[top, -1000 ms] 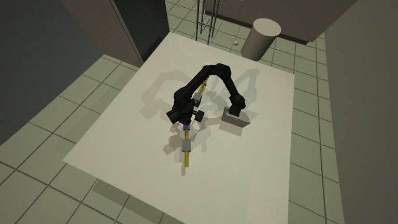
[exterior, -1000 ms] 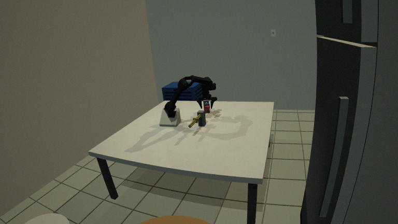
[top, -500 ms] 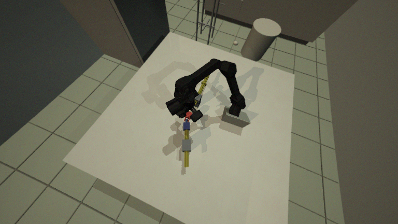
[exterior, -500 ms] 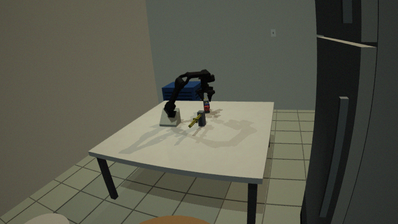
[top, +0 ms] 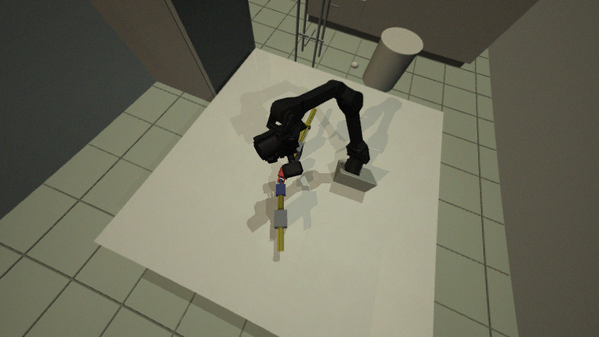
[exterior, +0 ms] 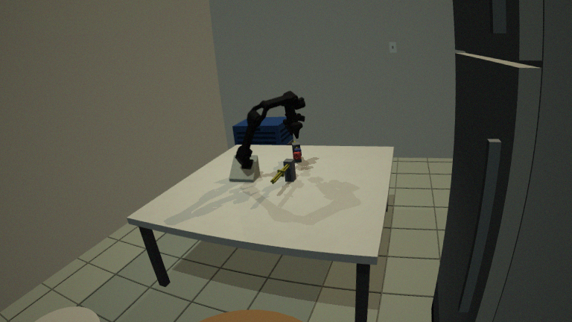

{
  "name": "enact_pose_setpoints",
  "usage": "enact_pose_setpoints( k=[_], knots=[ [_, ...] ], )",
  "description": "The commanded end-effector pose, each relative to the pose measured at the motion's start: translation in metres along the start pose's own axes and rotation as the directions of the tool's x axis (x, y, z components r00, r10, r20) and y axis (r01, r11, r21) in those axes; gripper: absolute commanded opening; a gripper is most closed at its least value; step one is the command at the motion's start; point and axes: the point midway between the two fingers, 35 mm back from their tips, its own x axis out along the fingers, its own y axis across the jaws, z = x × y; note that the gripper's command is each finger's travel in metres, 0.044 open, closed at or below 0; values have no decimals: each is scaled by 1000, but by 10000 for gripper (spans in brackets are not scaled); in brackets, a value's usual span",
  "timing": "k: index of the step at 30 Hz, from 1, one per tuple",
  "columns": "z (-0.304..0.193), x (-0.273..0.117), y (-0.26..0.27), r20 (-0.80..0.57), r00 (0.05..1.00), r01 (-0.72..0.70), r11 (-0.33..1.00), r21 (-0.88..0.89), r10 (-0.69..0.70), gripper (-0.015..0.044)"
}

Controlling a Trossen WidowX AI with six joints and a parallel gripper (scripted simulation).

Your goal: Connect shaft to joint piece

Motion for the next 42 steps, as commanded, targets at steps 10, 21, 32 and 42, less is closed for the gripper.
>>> enact_pose_setpoints(
  k=[10, 21, 32, 42],
  knots=[
    [-14, 11, -22, -32, 999, 1, 963, 268, 8, 440],
    [-36, 28, -53, -71, 997, 36, 805, 592, 8, 440],
    [-39, 31, -56, -78, 997, 47, 747, 663, 6, 440],
    [-39, 36, -56, -86, 996, 77, 522, 849, -6, 440]
  ],
)
